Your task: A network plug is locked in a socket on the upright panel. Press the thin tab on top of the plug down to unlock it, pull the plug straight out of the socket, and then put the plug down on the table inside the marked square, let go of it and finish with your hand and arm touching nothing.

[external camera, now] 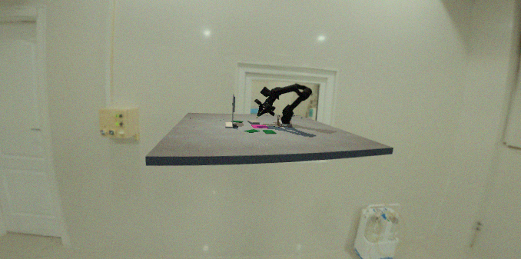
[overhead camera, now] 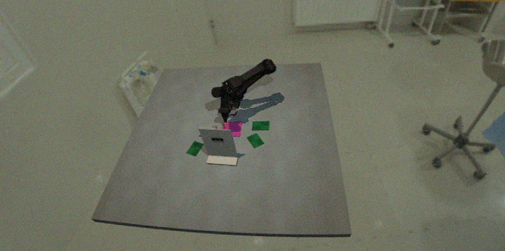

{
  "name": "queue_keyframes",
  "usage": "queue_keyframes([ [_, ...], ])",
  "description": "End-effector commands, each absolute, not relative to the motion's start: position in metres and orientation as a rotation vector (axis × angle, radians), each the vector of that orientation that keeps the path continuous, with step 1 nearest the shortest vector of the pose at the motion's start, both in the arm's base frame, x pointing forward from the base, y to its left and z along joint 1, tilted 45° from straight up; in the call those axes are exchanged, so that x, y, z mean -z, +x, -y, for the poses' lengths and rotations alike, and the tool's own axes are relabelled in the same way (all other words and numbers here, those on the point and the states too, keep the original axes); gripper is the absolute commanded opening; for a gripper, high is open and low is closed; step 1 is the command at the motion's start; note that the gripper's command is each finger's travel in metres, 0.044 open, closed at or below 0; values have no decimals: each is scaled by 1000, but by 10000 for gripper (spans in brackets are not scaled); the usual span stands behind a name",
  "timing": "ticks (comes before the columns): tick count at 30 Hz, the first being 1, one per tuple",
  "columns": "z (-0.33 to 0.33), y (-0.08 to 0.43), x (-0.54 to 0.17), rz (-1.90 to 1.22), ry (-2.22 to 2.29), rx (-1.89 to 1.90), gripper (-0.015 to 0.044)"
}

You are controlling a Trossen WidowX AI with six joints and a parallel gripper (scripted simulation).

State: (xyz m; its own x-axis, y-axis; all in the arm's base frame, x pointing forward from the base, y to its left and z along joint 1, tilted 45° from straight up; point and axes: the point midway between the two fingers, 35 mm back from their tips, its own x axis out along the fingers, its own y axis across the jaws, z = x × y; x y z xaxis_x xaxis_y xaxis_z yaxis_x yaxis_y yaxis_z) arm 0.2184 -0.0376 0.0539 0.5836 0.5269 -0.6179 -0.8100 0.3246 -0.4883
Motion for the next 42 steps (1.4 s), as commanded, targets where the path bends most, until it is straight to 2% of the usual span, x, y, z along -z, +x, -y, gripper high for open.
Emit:
queue_keyframes([
  [1,32,213,-61,-310,-823,-941,0],
  [42,4,211,-41,-260,-799,-958,0],
])
